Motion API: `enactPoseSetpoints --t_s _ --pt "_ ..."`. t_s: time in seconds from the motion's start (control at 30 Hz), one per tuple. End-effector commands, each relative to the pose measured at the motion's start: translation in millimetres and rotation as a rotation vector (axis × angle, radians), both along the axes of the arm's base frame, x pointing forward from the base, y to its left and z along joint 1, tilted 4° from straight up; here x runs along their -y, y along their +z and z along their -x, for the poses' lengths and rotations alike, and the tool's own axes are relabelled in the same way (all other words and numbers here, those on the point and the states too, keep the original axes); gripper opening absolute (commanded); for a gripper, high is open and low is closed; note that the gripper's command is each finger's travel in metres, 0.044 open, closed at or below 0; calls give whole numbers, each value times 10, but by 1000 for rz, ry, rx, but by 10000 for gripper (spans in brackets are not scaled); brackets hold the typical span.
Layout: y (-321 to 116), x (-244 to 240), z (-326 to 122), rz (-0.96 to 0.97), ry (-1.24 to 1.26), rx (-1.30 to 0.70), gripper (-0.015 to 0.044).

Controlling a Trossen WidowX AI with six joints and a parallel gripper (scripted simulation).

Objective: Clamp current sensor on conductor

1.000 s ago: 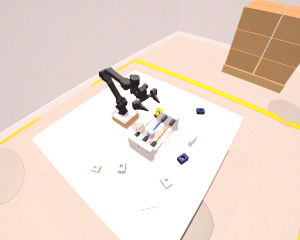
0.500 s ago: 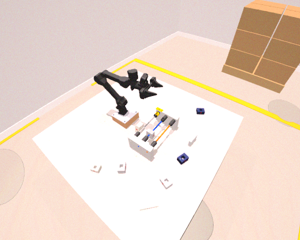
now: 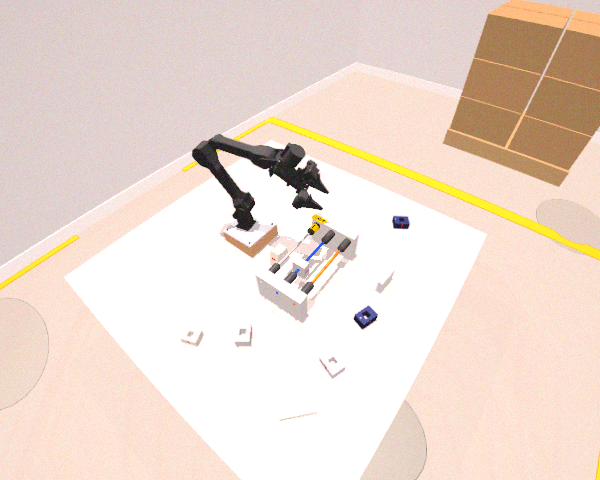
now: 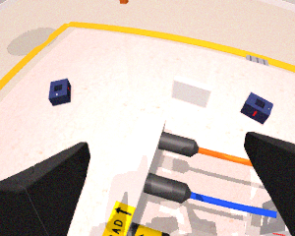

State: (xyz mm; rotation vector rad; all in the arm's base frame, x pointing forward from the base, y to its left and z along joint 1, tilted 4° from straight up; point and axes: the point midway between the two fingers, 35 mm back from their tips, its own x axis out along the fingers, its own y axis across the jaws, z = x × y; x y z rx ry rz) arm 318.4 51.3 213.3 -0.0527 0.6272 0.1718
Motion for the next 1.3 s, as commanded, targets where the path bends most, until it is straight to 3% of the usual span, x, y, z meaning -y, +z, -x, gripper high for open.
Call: enactPoseSetpoints --t_s 0.0,1.03,1.27 --pt "-544 -346 558 109 176 -570 440" --pt "-546 -347 563 110 177 -573 440" --pt "-899 392 641 86 -61 -752 440"
